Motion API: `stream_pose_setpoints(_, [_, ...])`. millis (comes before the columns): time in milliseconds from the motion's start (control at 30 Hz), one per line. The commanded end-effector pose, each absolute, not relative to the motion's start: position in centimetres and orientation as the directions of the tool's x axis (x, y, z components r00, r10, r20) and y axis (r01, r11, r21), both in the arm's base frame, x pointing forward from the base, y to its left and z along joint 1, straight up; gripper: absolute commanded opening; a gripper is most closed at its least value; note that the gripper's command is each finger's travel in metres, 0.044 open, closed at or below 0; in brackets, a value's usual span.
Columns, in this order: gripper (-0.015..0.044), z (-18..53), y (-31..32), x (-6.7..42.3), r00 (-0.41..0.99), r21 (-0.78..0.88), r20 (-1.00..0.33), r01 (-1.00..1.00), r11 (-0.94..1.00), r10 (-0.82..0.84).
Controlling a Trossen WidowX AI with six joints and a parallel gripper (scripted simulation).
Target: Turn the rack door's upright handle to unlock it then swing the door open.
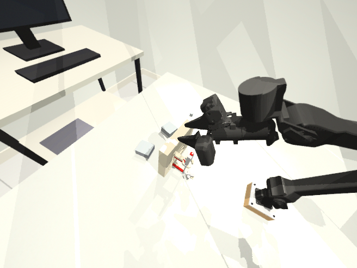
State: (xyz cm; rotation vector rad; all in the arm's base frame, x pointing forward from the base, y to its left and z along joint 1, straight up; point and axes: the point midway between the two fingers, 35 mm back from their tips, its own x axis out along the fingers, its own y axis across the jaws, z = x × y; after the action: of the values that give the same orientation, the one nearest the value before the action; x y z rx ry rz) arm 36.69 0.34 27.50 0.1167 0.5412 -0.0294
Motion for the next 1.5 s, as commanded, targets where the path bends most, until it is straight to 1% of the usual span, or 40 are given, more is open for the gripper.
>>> stream_pose_setpoints(0, [0.0281,26.6,0.3,37.0,0.799,0.11,-0.601,0.083,0.99,0.0])
stream_pose_setpoints(400, [0.0281,24.4,0.3,37.0,0.616,0.108,-0.788,0.142,0.984,-0.002])
stream_pose_setpoints(767, [0.0281,22.8,0.3,36.3,0.409,0.083,-0.912,0.199,0.976,-0.006])
stream_pose_setpoints(1033, [0.0281,22.0,0.3,35.4,0.244,0.051,-0.97,0.238,0.97,-0.009])
stream_pose_setpoints(1300, [0.0281,21.5,0.3,34.3,0.074,0.009,-0.997,0.271,0.963,-0.012])
stream_pose_setpoints(1467, [0.0281,21.5,0.3,34.2,0.059,0.005,-0.998,0.273,0.962,-0.012])
